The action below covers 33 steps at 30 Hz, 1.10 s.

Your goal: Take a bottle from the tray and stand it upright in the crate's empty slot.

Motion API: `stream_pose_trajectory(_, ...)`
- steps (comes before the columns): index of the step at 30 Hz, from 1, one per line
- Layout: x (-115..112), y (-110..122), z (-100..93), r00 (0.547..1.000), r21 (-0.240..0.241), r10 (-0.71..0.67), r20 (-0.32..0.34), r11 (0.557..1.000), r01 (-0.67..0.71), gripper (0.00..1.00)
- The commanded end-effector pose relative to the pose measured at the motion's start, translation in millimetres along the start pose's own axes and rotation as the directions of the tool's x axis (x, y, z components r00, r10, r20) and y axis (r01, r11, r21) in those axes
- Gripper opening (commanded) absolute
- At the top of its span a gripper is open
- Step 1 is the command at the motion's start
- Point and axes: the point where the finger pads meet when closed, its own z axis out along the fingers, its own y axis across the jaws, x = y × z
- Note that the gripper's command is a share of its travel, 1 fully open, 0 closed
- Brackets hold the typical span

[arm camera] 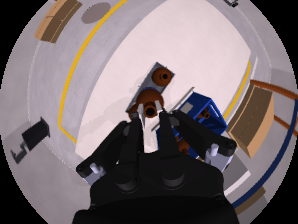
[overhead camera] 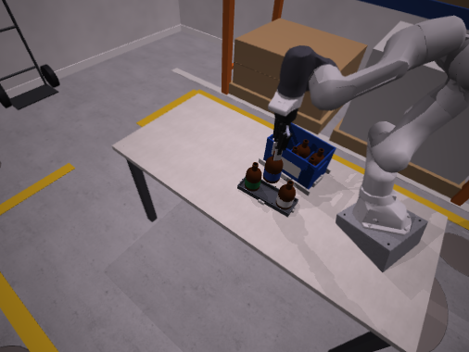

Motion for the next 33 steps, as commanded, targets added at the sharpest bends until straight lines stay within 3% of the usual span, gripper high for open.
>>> stream_pose_trajectory(1, 1.7, 0.0, -3.3, 1.000, 0.001, -0.003, -0.007, 1.000, 0.003, 0.00)
stream_pose_trajectory(33, 1.5, 0.0, -18.4, 1.000, 0.001, -0.003, -0.007, 1.000, 0.003, 0.00)
